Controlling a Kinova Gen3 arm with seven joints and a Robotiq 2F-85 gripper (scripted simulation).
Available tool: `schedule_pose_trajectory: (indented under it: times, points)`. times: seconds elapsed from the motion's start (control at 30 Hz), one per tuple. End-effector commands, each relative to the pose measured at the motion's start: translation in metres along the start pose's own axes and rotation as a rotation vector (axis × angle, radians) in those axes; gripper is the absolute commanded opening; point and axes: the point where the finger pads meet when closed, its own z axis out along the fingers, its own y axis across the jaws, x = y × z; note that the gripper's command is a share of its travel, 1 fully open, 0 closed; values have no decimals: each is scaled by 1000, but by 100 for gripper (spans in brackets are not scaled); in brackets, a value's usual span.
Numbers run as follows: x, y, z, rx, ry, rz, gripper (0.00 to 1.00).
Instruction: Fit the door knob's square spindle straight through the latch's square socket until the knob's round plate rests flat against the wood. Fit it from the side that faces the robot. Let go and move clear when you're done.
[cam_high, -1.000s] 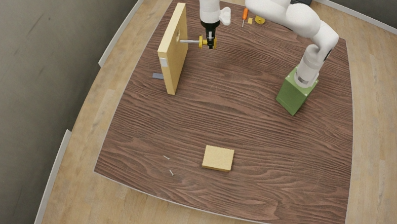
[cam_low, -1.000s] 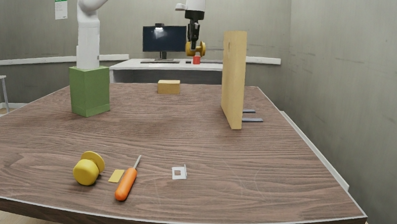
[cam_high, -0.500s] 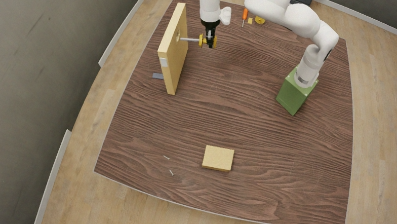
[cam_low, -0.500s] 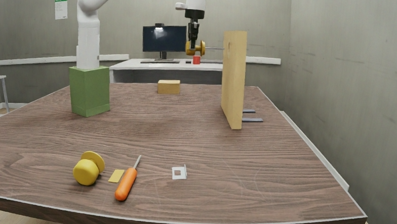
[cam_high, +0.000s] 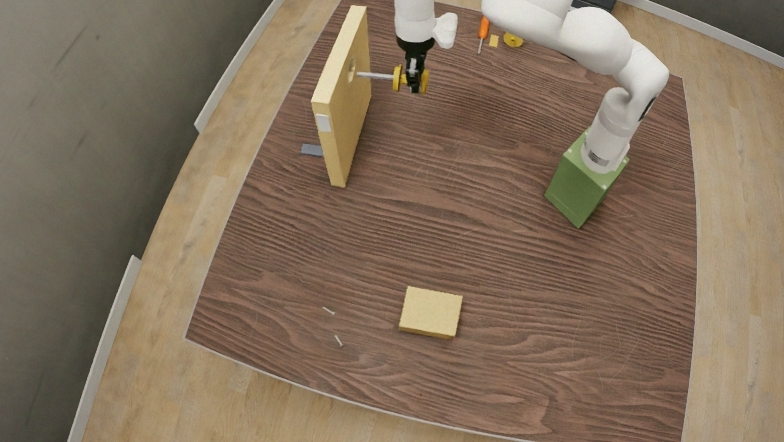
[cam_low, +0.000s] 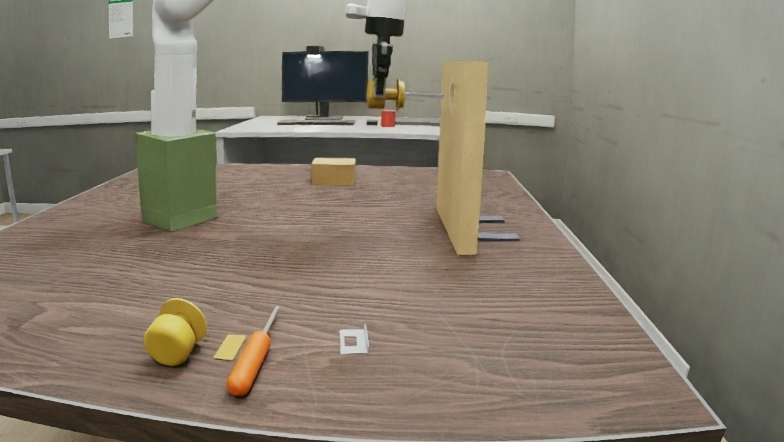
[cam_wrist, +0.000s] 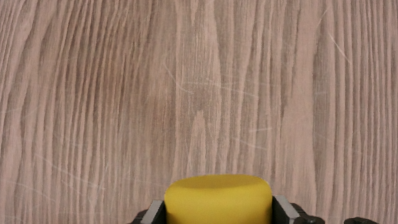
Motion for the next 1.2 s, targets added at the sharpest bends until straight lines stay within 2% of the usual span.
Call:
schedule_pose_trajectory:
  times: [0.0, 1.17]
  points:
    - [0, -1, -1, 0, -1, 6, 63]
    - [0, -2, -3, -1, 0, 39, 63]
